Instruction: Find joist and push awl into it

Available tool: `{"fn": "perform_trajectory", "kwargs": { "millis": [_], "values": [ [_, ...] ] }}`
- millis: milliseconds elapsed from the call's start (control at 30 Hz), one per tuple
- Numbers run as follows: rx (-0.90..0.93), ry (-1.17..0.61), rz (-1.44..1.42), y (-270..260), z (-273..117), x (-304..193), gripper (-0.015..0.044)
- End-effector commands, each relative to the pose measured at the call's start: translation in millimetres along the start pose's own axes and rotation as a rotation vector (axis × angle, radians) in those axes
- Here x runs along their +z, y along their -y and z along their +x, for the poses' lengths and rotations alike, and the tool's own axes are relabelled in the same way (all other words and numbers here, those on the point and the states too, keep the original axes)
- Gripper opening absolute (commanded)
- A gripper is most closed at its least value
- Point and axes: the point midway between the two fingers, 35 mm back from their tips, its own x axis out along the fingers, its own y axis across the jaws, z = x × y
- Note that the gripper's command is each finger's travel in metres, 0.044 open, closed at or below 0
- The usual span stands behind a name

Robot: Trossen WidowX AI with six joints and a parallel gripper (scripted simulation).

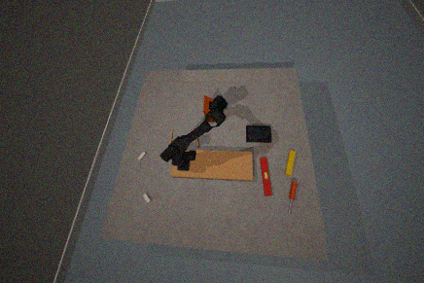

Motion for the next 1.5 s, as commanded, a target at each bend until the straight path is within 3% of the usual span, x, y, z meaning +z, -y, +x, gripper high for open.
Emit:
{"fn": "perform_trajectory", "kwargs": {
  "millis": [0,500,1100,1467],
  "values": [
    [-0.008,-0.001,-0.002,16.7,-0.4,-0.1,0.0],
    [-0.003,0.001,0.003,15.0,-3.2,0.6,0.0],
    [-0.012,-0.002,-0.002,19.3,-94.0,26.6,0.0],
    [-0.015,-0.007,-0.056,-4.0,-98.0,37.4,0.0]
  ]
}}
